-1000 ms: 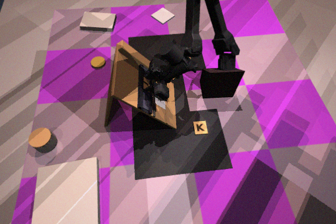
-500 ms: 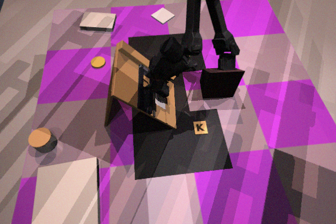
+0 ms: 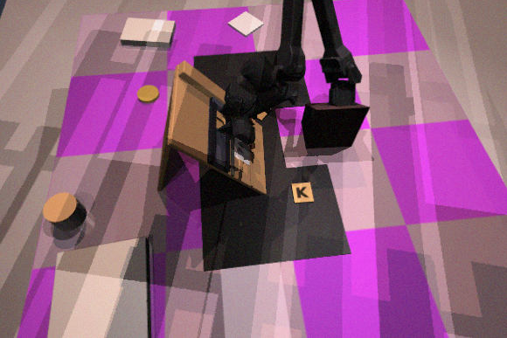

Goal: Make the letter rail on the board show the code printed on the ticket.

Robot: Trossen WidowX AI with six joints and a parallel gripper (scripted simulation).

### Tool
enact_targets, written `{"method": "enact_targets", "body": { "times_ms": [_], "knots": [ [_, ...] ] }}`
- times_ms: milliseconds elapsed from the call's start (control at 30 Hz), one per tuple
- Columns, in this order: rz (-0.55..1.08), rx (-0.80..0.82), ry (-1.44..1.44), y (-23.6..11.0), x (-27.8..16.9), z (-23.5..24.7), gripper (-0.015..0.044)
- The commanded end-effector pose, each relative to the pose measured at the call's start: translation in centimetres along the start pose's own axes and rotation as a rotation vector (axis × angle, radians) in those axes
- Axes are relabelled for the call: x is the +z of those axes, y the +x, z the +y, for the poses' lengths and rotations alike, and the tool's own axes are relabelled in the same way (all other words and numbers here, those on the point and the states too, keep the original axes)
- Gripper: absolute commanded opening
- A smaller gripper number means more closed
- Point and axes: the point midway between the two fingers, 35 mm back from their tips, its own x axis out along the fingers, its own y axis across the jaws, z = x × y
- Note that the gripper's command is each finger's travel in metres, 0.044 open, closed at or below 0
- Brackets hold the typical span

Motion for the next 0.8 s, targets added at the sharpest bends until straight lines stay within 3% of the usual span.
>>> {"method": "enact_targets", "body": {
  "times_ms": [0,467,767],
  "knots": [
    [0.001,0.002,-0.005,0.00,-0.07,-0.22,0.0000],
    [0.001,0.002,-0.005,0.01,-0.06,-0.97,0.0000],
    [0.001,0.001,-0.003,-0.08,-0.01,-0.85,0.0236]
  ]
}}
